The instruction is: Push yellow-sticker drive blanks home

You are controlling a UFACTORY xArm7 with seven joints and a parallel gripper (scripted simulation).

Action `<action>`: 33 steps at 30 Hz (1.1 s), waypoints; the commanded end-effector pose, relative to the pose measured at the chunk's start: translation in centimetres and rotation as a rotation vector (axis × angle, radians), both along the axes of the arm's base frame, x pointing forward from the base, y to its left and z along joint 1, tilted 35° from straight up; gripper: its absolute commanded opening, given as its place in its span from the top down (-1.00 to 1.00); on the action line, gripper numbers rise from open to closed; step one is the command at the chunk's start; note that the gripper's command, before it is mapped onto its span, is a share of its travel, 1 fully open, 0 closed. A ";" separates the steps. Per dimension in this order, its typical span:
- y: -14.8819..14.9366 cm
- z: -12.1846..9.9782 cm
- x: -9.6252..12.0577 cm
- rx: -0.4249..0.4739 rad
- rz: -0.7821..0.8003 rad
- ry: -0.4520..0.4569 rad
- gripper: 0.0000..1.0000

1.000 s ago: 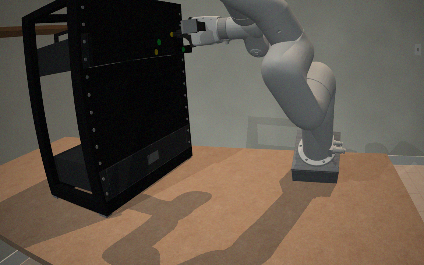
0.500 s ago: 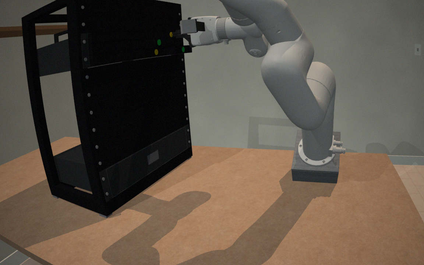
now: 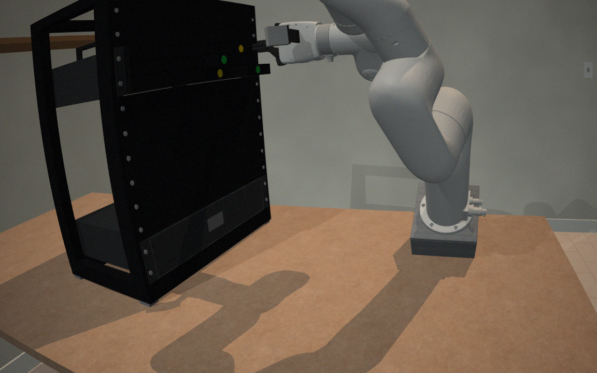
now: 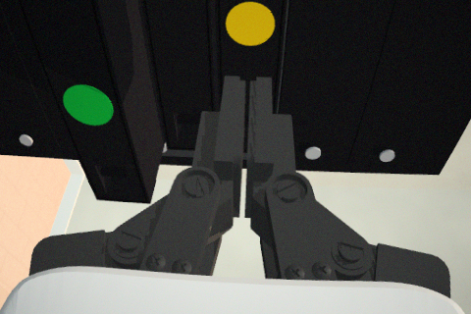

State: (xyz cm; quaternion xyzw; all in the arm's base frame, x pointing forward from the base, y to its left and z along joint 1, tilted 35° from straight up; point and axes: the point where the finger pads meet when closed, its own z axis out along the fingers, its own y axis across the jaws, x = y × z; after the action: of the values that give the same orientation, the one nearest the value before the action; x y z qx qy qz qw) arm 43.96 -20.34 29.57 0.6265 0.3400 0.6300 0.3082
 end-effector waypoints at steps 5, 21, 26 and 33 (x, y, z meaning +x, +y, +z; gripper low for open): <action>-0.3 0.2 -4.4 -0.003 -0.002 -0.001 1.00; -0.4 0.2 -6.7 -0.003 -0.002 -0.001 1.00; -0.4 0.2 -7.4 -0.003 -0.002 -0.001 1.00; -0.5 0.2 -9.6 -0.003 -0.002 -0.001 1.00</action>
State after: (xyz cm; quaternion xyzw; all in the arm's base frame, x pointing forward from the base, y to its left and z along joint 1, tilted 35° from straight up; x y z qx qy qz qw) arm 35.68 -20.70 29.72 0.6266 0.3400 0.6296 0.3087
